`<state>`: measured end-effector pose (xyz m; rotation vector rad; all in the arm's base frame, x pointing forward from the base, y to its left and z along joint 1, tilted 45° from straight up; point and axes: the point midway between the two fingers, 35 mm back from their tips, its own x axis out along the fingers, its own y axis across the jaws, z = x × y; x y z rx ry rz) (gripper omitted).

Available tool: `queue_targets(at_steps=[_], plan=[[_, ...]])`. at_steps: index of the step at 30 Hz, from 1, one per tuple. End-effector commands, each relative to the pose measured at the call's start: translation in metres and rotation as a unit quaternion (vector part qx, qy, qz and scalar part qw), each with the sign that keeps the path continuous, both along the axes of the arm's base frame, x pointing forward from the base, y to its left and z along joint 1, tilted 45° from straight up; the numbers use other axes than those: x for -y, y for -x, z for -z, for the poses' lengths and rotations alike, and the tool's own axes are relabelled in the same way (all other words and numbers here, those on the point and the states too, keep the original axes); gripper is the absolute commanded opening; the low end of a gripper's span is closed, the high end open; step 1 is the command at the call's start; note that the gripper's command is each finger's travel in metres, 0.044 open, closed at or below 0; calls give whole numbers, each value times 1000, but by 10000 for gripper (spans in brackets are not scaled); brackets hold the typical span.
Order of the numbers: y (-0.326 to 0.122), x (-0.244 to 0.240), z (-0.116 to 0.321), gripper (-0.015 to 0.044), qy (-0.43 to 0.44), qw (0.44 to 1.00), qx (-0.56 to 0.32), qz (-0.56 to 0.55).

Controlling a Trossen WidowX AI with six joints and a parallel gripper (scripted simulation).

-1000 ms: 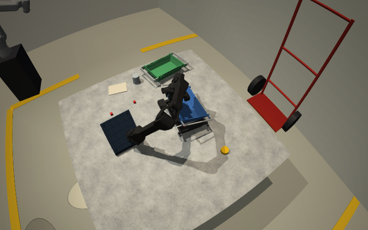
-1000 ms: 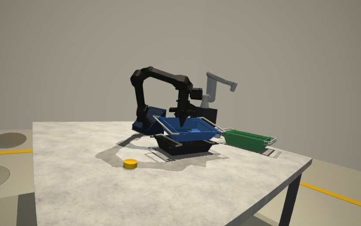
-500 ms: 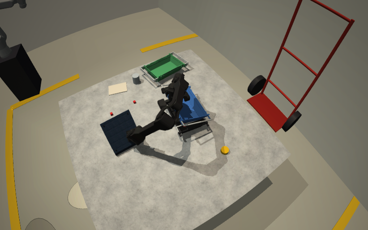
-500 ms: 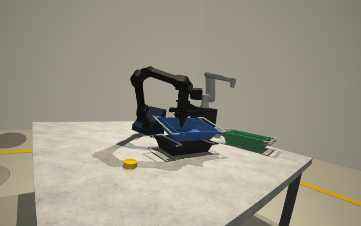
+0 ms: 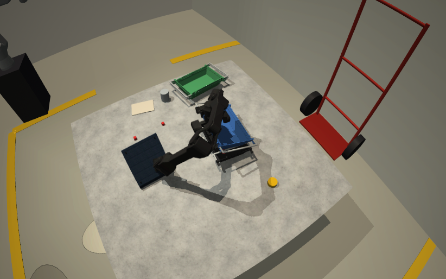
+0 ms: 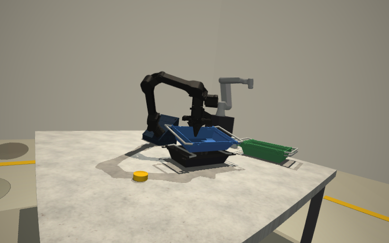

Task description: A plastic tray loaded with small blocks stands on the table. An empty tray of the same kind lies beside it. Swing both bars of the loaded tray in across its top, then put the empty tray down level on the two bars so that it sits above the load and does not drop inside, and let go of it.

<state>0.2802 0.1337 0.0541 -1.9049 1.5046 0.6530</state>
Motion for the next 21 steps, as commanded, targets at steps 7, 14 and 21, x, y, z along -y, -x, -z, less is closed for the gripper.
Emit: queue_targets(at_steps=[7, 14, 21], plan=[[1, 7, 3, 0, 1, 1000, -4, 6], [3, 15, 6, 0, 3, 1000, -10, 13], [3, 15, 6, 0, 3, 1000, -10, 13]])
